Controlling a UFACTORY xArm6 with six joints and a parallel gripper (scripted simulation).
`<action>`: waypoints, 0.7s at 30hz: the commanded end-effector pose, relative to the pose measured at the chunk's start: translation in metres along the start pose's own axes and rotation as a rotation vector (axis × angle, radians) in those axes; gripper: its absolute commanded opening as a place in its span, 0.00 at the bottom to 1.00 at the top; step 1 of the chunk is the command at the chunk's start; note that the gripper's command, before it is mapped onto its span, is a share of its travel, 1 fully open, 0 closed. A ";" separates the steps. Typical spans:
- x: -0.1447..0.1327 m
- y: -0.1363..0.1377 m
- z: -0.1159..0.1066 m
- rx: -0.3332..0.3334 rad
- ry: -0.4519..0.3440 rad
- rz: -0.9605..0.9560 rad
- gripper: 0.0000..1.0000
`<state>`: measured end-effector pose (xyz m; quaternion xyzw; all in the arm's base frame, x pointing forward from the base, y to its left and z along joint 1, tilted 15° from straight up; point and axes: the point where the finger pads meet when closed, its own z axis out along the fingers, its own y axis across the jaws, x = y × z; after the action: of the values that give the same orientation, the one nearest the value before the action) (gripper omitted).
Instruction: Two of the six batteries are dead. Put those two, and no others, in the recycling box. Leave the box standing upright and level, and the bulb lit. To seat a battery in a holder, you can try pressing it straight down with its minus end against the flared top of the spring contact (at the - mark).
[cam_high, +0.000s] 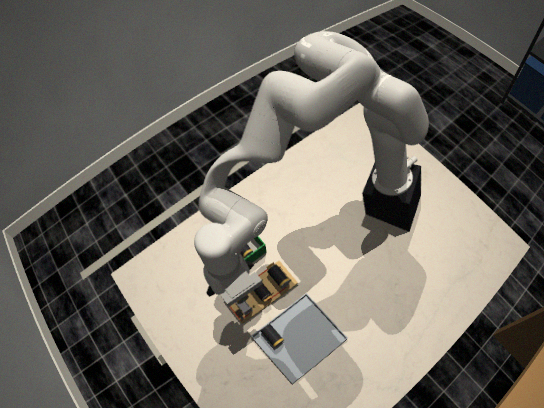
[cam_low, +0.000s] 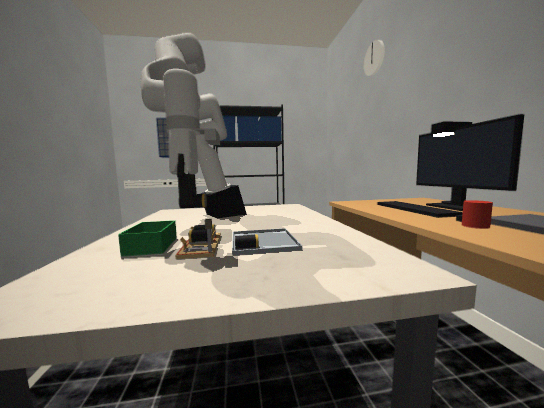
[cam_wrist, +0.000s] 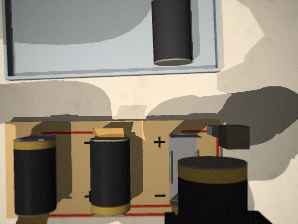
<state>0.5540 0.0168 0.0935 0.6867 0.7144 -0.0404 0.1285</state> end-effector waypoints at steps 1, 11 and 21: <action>0.000 0.000 0.020 0.000 0.000 0.000 0.28; 0.000 0.000 0.022 0.000 0.000 0.000 0.28; 0.000 0.002 0.022 0.000 0.000 0.000 0.28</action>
<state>0.5564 0.0112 0.0704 0.6868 0.7144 -0.0422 0.1272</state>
